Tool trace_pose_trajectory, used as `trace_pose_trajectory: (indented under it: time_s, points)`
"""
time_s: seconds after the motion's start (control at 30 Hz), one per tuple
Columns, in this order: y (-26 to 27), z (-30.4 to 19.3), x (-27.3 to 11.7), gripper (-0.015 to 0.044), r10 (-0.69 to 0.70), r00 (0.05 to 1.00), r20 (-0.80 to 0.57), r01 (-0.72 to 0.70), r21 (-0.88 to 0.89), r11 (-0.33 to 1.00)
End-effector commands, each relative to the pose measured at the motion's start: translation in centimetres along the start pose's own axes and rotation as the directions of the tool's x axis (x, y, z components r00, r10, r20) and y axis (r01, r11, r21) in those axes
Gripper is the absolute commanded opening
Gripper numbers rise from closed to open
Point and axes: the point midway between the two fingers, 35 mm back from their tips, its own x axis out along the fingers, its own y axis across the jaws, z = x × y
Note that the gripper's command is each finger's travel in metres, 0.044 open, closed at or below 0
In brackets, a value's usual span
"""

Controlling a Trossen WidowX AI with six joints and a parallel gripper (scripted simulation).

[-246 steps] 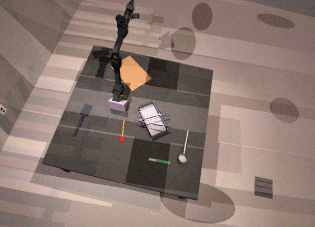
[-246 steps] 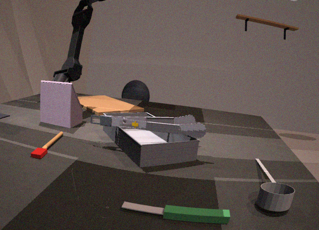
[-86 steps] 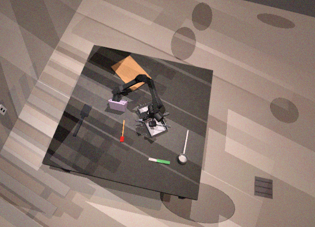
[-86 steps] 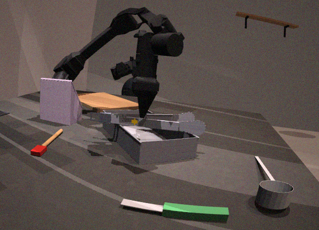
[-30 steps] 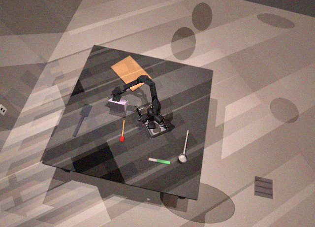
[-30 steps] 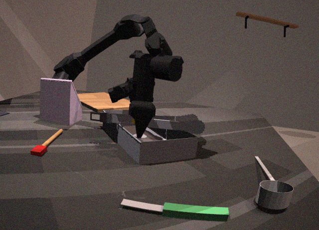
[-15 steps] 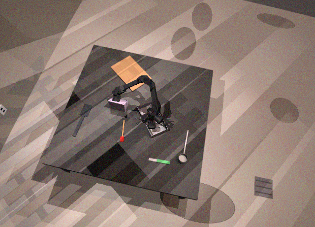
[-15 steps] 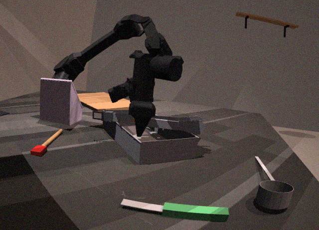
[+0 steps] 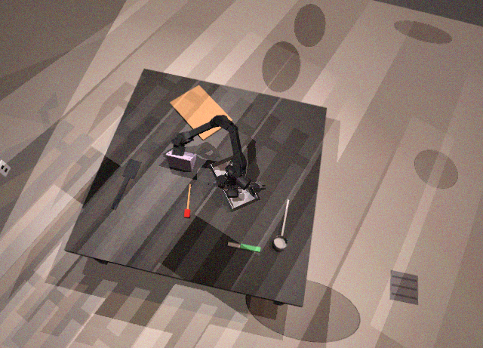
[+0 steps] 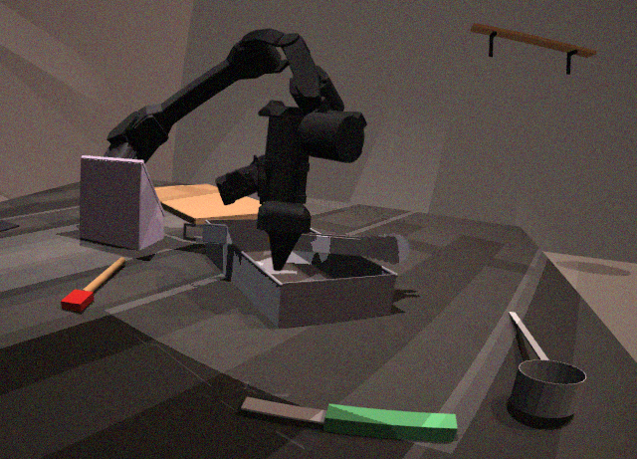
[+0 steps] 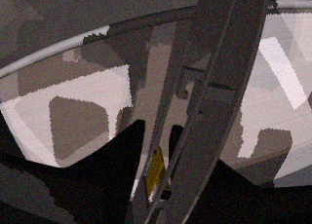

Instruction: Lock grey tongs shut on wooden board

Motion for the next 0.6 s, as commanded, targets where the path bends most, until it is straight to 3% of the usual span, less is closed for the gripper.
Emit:
trace_pose_trajectory:
  time_s: [0.0,0.13,0.33,0.57]
  points:
    - [0.0,0.0,0.0,0.0041,0.001,1.0,-0.001,-0.001,-0.002,1.0]
    - [0.0,0.0,0.0,0.0015,0.001,1.0,-0.001,-0.001,-0.002,1.0]
    - [0.0,0.0,0.0,-0.0143,0.001,1.0,-0.001,-0.001,-0.002,1.0]
    - [0.3,-0.3,-1.6,-0.015,0.004,1.0,-0.001,-0.004,-0.001,1.0]
